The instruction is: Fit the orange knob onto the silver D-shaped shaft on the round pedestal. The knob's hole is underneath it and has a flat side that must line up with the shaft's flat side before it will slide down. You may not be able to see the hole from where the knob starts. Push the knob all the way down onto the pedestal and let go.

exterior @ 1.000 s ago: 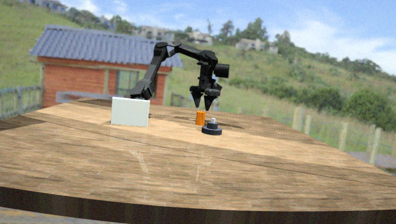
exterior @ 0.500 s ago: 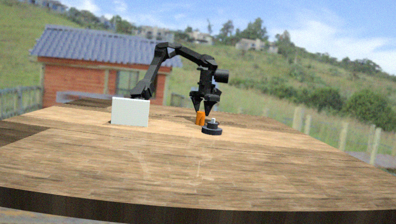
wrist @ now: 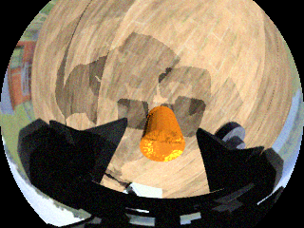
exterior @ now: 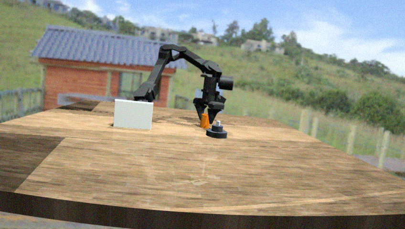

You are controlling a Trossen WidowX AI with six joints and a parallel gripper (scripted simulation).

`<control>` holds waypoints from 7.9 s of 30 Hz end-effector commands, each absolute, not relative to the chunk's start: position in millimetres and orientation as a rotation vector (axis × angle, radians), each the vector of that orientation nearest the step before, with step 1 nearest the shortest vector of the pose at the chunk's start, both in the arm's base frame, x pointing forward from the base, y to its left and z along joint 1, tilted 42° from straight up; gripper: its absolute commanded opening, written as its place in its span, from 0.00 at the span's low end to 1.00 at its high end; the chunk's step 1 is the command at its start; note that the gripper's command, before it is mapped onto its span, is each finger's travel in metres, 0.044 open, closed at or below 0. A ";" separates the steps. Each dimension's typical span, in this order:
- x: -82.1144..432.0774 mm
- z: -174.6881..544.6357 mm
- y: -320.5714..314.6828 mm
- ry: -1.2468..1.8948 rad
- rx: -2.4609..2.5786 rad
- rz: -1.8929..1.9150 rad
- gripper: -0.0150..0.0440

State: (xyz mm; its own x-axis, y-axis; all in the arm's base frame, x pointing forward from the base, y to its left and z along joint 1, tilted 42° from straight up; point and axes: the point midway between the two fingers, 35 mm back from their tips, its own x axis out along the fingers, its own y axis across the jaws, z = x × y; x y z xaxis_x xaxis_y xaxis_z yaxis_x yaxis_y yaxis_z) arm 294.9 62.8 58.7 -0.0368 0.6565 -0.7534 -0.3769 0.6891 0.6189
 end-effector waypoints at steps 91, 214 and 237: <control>318.4 110.5 -42.1 1.382 0.261 0.842 0.25; 326.7 -6.8 -79.0 1.278 0.093 0.982 0.25; 326.0 -6.3 -81.8 1.278 0.093 0.982 0.25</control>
